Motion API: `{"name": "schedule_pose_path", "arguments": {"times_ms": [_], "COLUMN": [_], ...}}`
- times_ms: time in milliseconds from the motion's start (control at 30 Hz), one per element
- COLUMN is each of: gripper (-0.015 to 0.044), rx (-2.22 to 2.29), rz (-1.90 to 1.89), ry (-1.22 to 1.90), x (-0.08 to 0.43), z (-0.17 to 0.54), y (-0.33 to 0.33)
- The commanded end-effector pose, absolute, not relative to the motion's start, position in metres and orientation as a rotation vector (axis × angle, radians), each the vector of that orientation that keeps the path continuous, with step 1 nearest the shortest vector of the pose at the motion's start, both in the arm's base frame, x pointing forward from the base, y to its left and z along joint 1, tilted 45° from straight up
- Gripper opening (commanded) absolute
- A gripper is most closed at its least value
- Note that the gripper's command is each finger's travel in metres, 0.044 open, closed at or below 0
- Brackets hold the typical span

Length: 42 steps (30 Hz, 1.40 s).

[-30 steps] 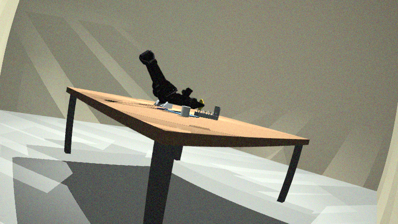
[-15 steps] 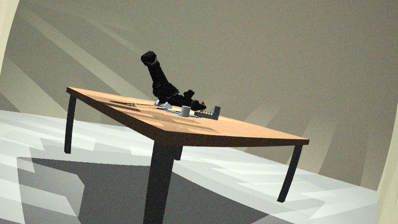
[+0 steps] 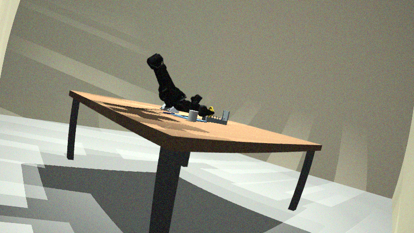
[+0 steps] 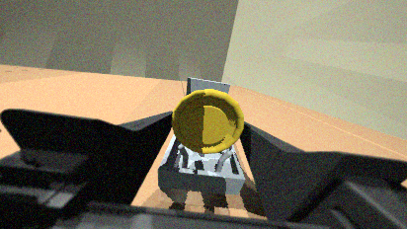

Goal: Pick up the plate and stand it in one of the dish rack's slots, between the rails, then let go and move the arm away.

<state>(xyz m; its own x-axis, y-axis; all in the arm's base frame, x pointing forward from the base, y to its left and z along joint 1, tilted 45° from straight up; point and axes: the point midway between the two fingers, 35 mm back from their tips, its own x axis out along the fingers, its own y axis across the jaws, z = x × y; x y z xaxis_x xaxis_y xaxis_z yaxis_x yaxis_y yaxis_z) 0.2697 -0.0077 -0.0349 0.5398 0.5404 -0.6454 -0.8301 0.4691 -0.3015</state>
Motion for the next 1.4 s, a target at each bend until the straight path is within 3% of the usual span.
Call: {"name": "schedule_pose_path", "arguments": {"times_ms": [0,433,733,1033,1367], "gripper": [0.0053,0.0394,0.04,0.04,0.04], "rx": [-0.646,-0.646,-0.646,-0.637,-0.594], "rz": [0.885,0.885,0.886,0.896,0.877], "ry": [0.507,0.507,0.508,0.508,0.585], "x": [0.27,0.27,0.271,0.289,0.294], "z": [-0.035,-0.035,-0.034,0.042,0.046], "y": [-0.008,-0.008,-0.006,0.066,0.076]}}
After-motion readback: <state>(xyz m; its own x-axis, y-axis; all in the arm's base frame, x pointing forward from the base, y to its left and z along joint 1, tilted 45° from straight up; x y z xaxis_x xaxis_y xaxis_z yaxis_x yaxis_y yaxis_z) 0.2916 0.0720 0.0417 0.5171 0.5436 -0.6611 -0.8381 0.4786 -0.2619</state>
